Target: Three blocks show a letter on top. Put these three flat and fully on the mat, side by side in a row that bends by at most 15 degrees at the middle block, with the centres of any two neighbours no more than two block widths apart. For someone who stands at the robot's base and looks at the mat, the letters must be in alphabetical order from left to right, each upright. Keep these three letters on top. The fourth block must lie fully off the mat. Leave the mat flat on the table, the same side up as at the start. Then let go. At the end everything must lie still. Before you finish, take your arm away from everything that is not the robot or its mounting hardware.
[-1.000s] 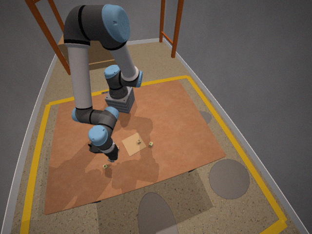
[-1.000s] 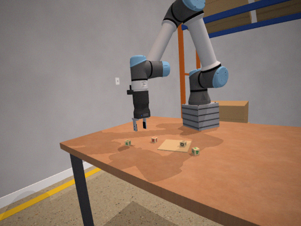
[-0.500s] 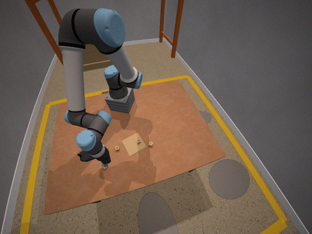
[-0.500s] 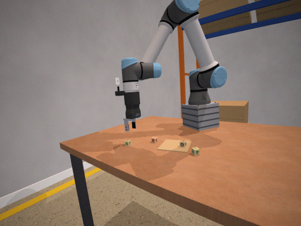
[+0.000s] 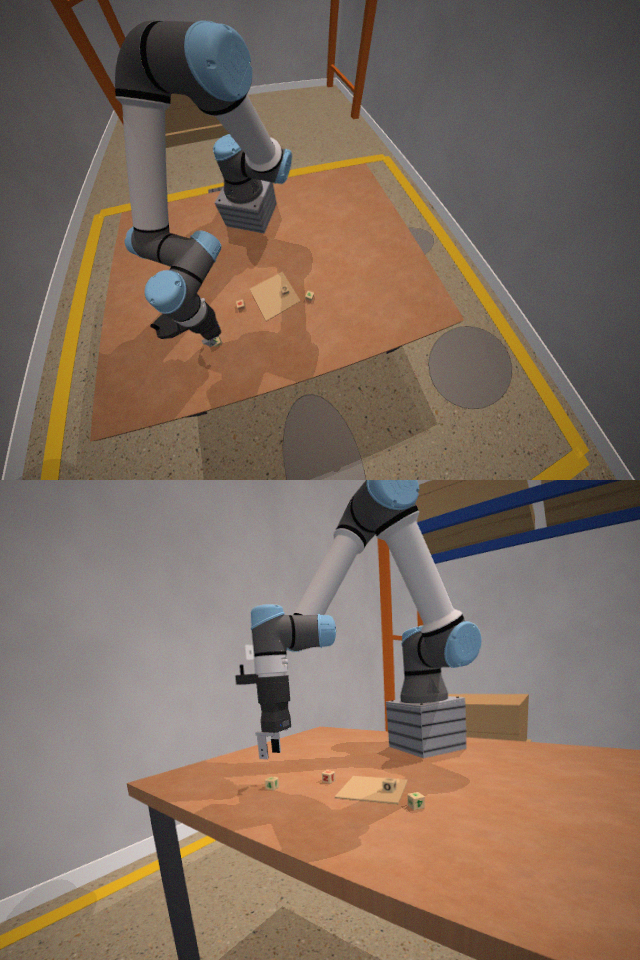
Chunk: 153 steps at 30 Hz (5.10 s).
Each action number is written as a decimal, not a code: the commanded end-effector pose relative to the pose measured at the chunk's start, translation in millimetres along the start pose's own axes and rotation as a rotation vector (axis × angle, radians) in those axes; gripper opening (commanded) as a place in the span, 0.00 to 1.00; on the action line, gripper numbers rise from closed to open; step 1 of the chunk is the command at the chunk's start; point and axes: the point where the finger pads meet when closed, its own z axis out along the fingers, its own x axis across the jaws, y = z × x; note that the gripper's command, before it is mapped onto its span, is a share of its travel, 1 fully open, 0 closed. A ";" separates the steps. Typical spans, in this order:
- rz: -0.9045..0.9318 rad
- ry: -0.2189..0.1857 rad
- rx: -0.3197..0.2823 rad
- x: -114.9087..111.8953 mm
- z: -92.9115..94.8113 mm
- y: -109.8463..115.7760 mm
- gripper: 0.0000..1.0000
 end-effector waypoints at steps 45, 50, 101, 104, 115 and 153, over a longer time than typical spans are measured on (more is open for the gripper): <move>-0.020 -0.001 0.001 -0.3 -0.5 -3.2 1.00; -0.020 -0.001 0.001 -0.3 0.2 -3.2 1.00; -0.020 -0.001 0.001 -0.4 50.5 -3.4 1.00; -0.020 -0.001 0.001 -0.4 51.2 -3.4 1.00; -0.020 -0.001 0.001 -0.4 51.5 -3.4 1.00; -0.020 -0.001 0.001 -0.6 51.5 -3.6 1.00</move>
